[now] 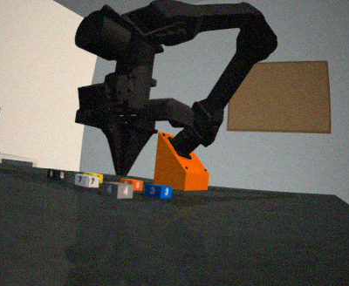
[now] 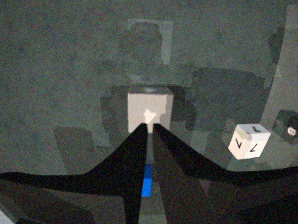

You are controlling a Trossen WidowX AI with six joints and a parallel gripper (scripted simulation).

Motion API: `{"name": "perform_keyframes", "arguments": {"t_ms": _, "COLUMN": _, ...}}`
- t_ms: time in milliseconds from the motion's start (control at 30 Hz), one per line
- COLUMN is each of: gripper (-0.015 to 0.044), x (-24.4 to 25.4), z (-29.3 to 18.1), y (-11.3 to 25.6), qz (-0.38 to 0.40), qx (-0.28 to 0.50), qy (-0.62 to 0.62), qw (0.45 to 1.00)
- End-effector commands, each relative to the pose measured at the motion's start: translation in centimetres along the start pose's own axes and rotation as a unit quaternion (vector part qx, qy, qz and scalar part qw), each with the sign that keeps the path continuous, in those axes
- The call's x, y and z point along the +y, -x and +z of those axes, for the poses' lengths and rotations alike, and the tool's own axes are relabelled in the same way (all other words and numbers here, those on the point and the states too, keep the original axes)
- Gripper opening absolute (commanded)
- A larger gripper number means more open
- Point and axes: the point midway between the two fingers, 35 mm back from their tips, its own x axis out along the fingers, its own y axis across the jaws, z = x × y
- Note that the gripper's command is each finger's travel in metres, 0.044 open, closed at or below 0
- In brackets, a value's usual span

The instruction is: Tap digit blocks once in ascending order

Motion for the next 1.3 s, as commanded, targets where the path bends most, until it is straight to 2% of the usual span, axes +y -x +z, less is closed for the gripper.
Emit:
{"name": "perform_keyframes", "arguments": {"t_ms": 0, "gripper": 0.002, "x": 0.3, "z": 0.3, "y": 1.4, "qz": 0.001, "qx": -0.008, "qy": 0.007, "qw": 1.0}}
{"name": "perform_keyframes", "arguments": {"t_ms": 133, "gripper": 0.002, "x": 0.2, "z": 0.5, "y": 2.4, "qz": 0.0, "qx": -0.008, "qy": 0.007, "qw": 1.0}}
{"name": "perform_keyframes", "arguments": {"t_ms": 300, "gripper": 0.002, "x": 0.2, "z": 0.3, "y": 9.2, "qz": -0.001, "qx": -0.008, "qy": 0.006, "qw": 1.0}}
{"name": "perform_keyframes", "arguments": {"t_ms": 500, "gripper": 0.002, "x": -0.2, "z": 0.2, "y": 9.5, "qz": -0.001, "qx": -0.008, "qy": 0.006, "qw": 1.0}}
{"name": "perform_keyframes", "arguments": {"t_ms": 633, "gripper": 0.002, "x": -7.3, "z": -2.0, "y": 10.0, "qz": -0.016, "qx": -0.011, "qy": 0.003, "qw": 1.0}}
{"name": "perform_keyframes", "arguments": {"t_ms": 900, "gripper": 0.002, "x": -17.6, "z": -10.1, "y": 9.6, "qz": -0.011, "qx": -0.006, "qy": 0.003, "qw": 1.0}}
{"name": "perform_keyframes", "arguments": {"t_ms": 967, "gripper": 0.002, "x": -18.7, "z": -11.5, "y": 9.4, "qz": -0.006, "qx": -0.006, "qy": 0.004, "qw": 1.0}}
{"name": "perform_keyframes", "arguments": {"t_ms": 1133, "gripper": 0.002, "x": -18.8, "z": -11.6, "y": 9.1, "qz": -0.006, "qx": -0.006, "qy": 0.004, "qw": 1.0}}
{"name": "perform_keyframes", "arguments": {"t_ms": 1267, "gripper": 0.002, "x": -18.9, "z": -11.3, "y": 3.5, "qz": -0.006, "qx": -0.006, "qy": 0.005, "qw": 1.0}}
